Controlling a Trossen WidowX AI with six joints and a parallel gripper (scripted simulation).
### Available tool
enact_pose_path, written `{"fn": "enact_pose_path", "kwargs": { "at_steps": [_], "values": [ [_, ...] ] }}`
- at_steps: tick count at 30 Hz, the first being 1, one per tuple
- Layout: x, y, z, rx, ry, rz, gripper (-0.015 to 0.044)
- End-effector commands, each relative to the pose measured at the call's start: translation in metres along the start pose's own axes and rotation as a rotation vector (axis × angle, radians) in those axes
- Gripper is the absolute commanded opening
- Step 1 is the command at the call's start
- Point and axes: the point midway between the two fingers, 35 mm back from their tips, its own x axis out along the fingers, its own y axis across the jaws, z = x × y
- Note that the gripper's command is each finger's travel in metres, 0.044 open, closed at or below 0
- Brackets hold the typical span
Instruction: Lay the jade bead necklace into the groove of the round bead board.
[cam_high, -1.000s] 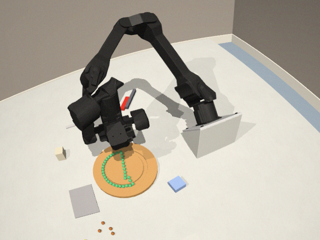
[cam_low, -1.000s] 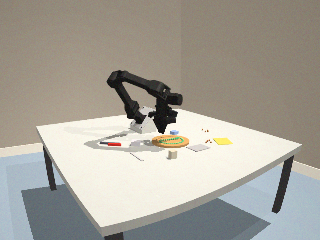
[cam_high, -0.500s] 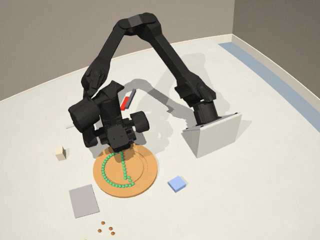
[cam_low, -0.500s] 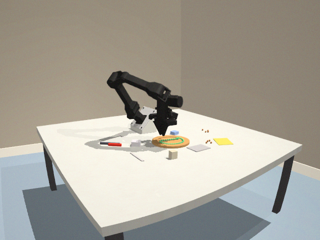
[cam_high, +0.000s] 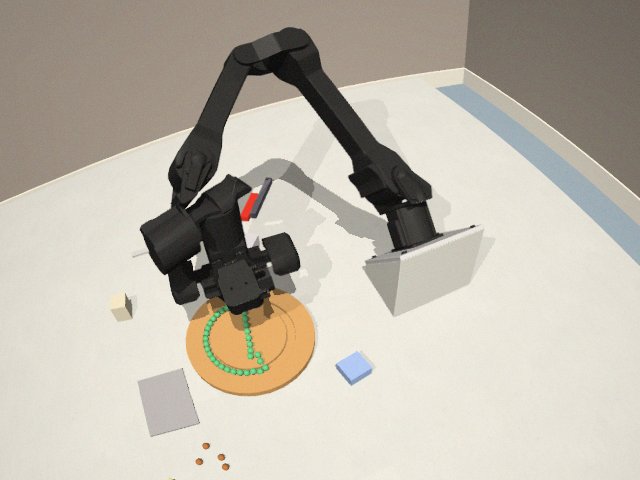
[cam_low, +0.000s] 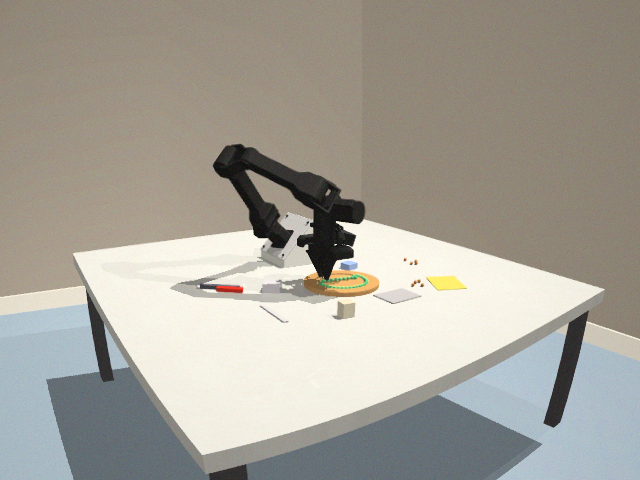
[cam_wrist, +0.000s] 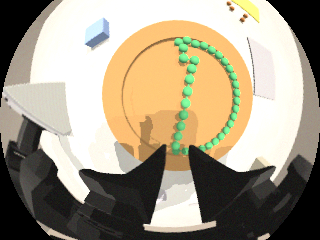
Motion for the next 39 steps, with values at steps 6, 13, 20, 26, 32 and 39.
{"fn": "enact_pose_path", "kwargs": {
  "at_steps": [6,13,20,26,32,39],
  "values": [
    [0.0101,0.0015,-0.0007,-0.009,0.008,0.005,0.0120],
    [0.0076,0.0011,-0.0005,-0.002,0.002,0.004,0.0000],
    [0.0076,0.0011,-0.0005,-0.002,0.002,0.004,0.0000],
    [0.0076,0.0011,-0.0005,-0.002,0.002,0.004,0.0000],
    [0.0076,0.0011,-0.0005,-0.002,0.002,0.004,0.0000],
    [0.0076,0.0011,-0.0005,-0.002,0.002,0.004,0.0000]
  ]
}}
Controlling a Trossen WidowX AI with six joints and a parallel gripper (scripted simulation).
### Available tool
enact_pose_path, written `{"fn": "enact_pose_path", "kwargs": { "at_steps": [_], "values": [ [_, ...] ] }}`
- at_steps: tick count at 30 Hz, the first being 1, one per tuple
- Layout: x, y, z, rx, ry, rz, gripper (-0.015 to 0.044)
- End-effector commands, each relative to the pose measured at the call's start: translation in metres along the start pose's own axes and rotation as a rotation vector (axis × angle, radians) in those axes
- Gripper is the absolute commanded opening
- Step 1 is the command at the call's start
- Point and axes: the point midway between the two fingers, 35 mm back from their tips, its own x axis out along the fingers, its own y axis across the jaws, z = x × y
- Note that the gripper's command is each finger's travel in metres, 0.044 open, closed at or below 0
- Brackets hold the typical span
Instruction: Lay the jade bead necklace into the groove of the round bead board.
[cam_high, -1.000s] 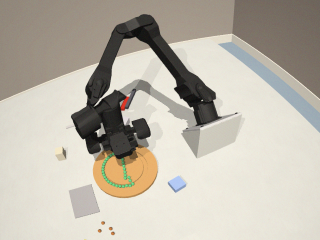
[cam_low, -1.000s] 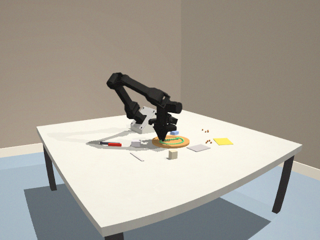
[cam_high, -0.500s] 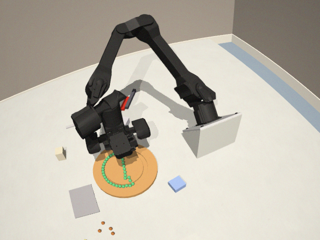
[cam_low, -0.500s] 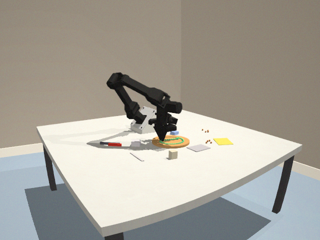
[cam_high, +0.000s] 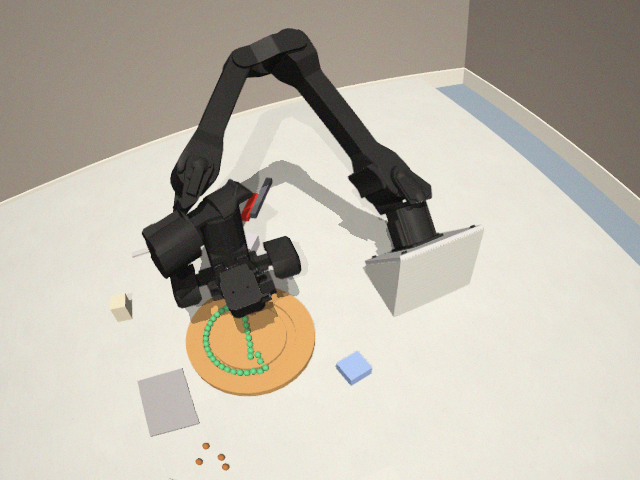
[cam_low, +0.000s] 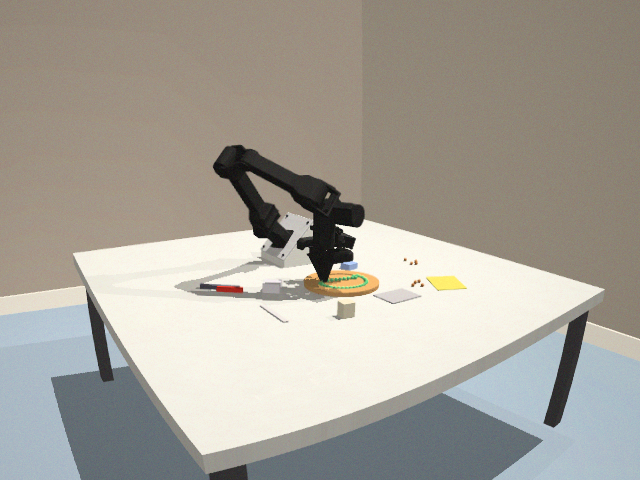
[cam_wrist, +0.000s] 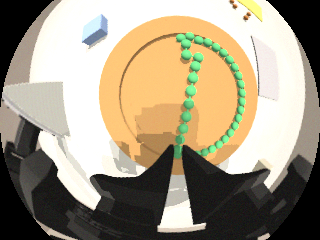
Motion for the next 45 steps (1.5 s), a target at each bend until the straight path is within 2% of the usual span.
{"fn": "enact_pose_path", "kwargs": {
  "at_steps": [1,38,45],
  "values": [
    [0.000,0.000,0.000,0.001,0.000,0.000,0.0000],
    [0.002,0.011,-0.010,-0.007,0.007,0.001,0.0000],
    [-0.001,0.010,-0.009,-0.004,0.001,0.002,0.0184]
  ]
}}
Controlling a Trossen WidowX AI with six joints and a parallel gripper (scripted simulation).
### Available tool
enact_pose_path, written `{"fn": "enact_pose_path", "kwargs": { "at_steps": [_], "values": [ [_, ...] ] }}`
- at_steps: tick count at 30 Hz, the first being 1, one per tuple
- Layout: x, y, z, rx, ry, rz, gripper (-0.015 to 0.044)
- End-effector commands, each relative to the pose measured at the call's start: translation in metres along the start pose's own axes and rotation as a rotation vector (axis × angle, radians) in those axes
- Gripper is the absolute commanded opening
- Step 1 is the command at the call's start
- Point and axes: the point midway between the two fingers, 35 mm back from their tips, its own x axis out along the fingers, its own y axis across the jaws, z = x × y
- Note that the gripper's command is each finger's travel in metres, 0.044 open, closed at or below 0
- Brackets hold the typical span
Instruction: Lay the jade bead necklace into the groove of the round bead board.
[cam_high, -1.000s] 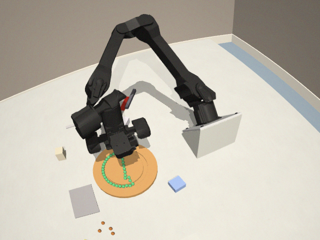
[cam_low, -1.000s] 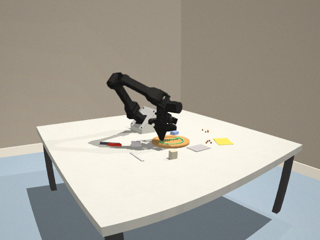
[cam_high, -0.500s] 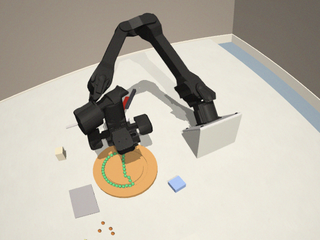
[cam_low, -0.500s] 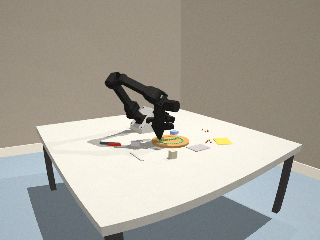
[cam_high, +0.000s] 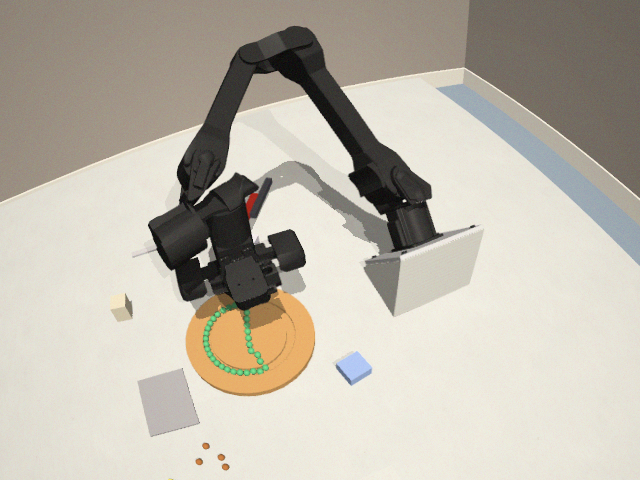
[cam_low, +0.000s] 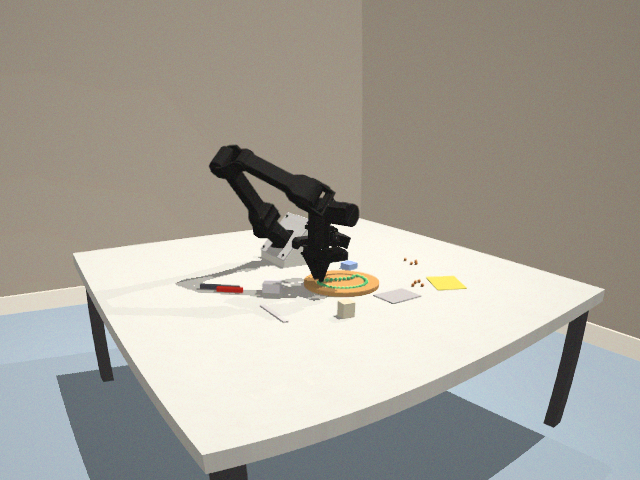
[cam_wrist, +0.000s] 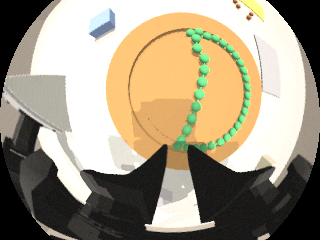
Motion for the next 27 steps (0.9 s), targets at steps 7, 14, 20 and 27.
{"fn": "enact_pose_path", "kwargs": {
  "at_steps": [7,14,20,27],
  "values": [
    [-0.0018,0.0000,-0.0004,0.000,0.002,0.000,0.0368],
    [-0.0052,0.0005,-0.0002,-0.001,0.005,-0.001,0.0440],
    [-0.0052,0.0005,-0.0002,-0.001,0.005,-0.001,0.0440],
    [-0.0052,0.0005,-0.0002,-0.001,0.005,-0.001,0.0440]
  ]
}}
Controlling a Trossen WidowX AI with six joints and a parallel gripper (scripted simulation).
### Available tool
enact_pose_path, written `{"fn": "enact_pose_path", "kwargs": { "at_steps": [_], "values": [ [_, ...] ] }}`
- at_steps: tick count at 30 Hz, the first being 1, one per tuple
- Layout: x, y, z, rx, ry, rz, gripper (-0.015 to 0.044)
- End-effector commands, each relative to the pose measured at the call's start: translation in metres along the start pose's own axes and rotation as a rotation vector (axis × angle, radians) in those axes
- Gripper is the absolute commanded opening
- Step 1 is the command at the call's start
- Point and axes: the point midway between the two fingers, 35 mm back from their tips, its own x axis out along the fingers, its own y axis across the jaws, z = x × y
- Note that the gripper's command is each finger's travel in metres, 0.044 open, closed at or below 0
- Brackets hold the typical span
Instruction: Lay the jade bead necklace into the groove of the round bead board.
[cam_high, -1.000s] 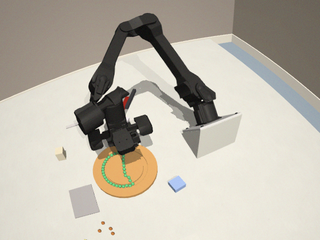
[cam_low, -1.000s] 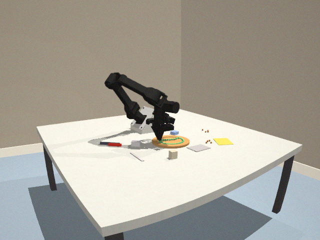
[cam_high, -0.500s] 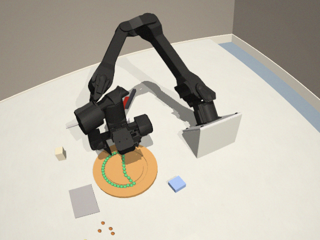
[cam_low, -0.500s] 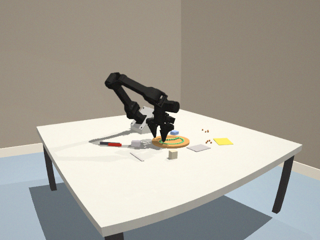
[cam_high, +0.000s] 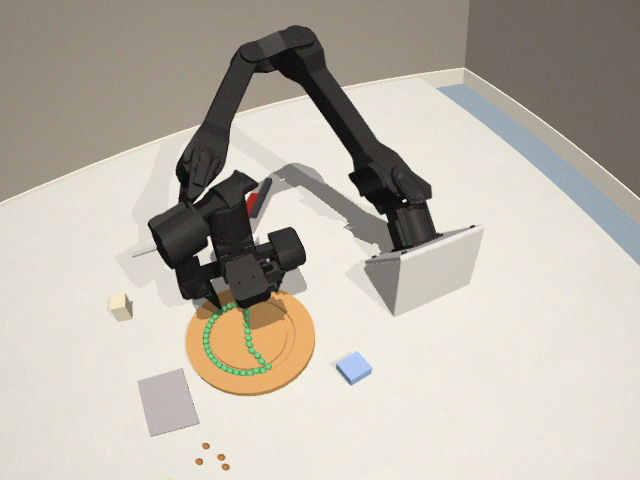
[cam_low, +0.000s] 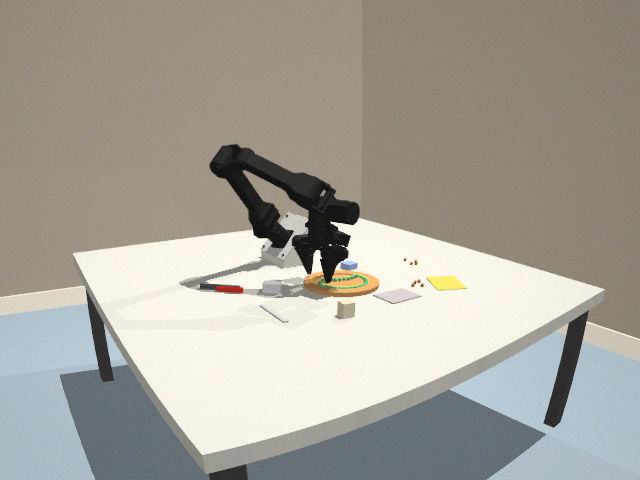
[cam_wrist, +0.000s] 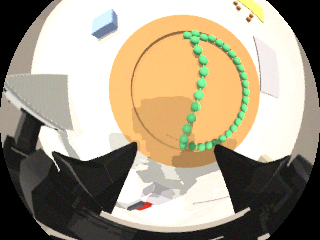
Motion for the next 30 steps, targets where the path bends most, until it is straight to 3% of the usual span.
{"fn": "enact_pose_path", "kwargs": {
  "at_steps": [1,11,18,23,30],
  "values": [
    [0.000,0.000,0.000,0.004,0.001,-0.001,0.0440],
    [0.000,0.000,0.000,0.004,0.001,-0.001,0.0440],
    [-0.031,-0.006,0.009,0.034,-0.001,-0.001,0.0256],
    [-0.025,-0.007,0.010,0.035,-0.001,-0.001,0.0125],
    [-0.024,-0.008,0.008,0.043,-0.004,-0.012,0.0120]
  ]
}}
